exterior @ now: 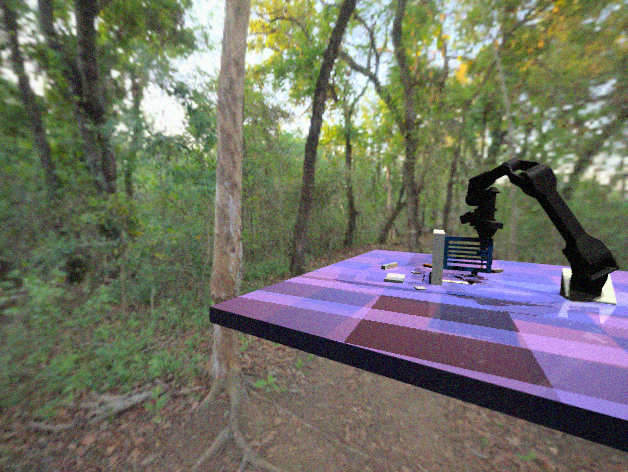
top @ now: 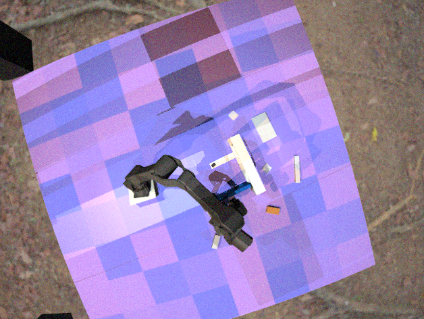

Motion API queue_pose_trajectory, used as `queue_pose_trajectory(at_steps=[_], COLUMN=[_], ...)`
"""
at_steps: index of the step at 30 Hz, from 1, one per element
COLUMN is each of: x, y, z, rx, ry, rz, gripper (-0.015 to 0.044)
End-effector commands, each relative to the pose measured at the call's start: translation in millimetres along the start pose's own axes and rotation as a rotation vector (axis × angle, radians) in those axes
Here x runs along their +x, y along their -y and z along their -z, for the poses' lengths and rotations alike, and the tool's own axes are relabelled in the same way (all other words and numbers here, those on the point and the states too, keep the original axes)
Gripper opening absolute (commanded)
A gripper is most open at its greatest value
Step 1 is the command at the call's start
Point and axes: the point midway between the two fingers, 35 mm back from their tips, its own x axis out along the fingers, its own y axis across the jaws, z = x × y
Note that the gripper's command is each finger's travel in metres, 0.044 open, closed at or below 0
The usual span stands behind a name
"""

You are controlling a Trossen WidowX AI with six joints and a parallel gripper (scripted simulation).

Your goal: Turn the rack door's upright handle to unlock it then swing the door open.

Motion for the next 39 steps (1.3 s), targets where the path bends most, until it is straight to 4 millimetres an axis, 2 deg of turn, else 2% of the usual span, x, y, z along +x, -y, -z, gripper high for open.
queue_pose_trajectory(at_steps=[1,11,12,39], x=[0,0,0,-40], y=[0,0,0,1], z=[0,0,0,0], rx=[-0.013,-0.013,-0.013,0.038], ry=[-0.005,-0.005,-0.005,0.02], rz=[-0.002,-0.002,-0.002,0.033], gripper=[0.0017,0.028,0.029,0.029])
